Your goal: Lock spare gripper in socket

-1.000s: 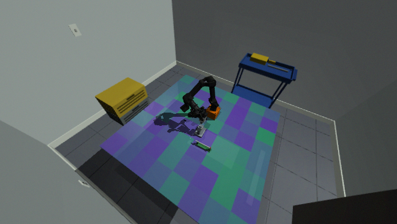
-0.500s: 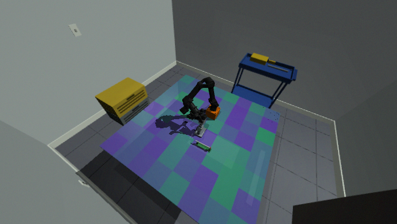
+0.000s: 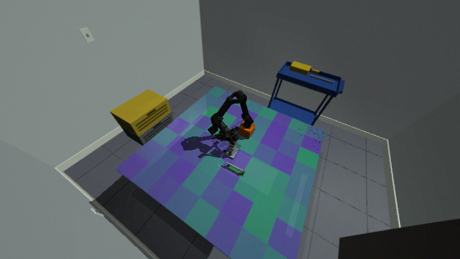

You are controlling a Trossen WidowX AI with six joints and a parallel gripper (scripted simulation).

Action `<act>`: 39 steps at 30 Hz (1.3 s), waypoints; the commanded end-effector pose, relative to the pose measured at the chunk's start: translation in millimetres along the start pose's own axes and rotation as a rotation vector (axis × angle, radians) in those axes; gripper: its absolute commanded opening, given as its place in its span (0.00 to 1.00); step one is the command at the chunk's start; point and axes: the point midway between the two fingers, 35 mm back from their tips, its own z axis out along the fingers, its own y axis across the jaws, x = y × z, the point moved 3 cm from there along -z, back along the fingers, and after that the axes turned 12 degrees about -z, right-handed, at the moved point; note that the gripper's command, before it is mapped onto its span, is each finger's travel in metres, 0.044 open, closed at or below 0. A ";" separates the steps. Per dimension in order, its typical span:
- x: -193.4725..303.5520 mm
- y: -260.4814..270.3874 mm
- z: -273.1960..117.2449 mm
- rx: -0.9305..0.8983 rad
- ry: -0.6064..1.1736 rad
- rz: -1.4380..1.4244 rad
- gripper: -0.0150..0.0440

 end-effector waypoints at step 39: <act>-18.5 -3.8 12.1 -0.005 0.005 0.008 0.74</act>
